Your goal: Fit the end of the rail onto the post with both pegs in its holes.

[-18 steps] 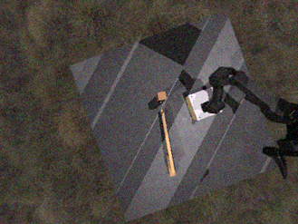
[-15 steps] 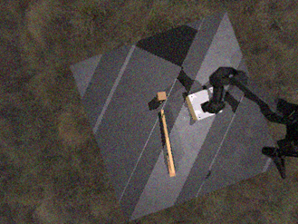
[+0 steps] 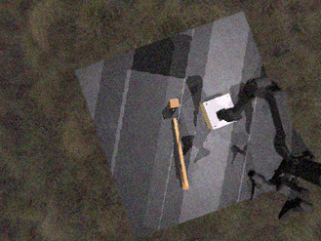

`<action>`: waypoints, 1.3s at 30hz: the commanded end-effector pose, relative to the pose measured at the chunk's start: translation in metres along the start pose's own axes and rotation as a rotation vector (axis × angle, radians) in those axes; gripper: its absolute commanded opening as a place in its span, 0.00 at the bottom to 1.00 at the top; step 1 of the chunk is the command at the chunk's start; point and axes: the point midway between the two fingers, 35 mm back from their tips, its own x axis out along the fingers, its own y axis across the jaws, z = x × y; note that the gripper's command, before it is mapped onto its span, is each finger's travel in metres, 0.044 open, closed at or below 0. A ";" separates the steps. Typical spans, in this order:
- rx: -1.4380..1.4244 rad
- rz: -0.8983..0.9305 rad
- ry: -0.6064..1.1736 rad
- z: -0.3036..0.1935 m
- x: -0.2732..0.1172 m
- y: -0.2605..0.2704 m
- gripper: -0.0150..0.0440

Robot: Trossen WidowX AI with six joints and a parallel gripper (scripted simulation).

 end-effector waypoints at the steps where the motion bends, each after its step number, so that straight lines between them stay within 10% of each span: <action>1: -0.227 -0.114 0.085 -0.020 0.034 -0.037 1.00; 17: -0.946 -0.357 0.804 -0.094 0.094 -0.267 1.00; 30: -0.977 -0.011 1.483 -0.165 0.011 -0.436 1.00; 39: -0.881 0.189 1.587 -0.188 -0.028 -0.463 1.00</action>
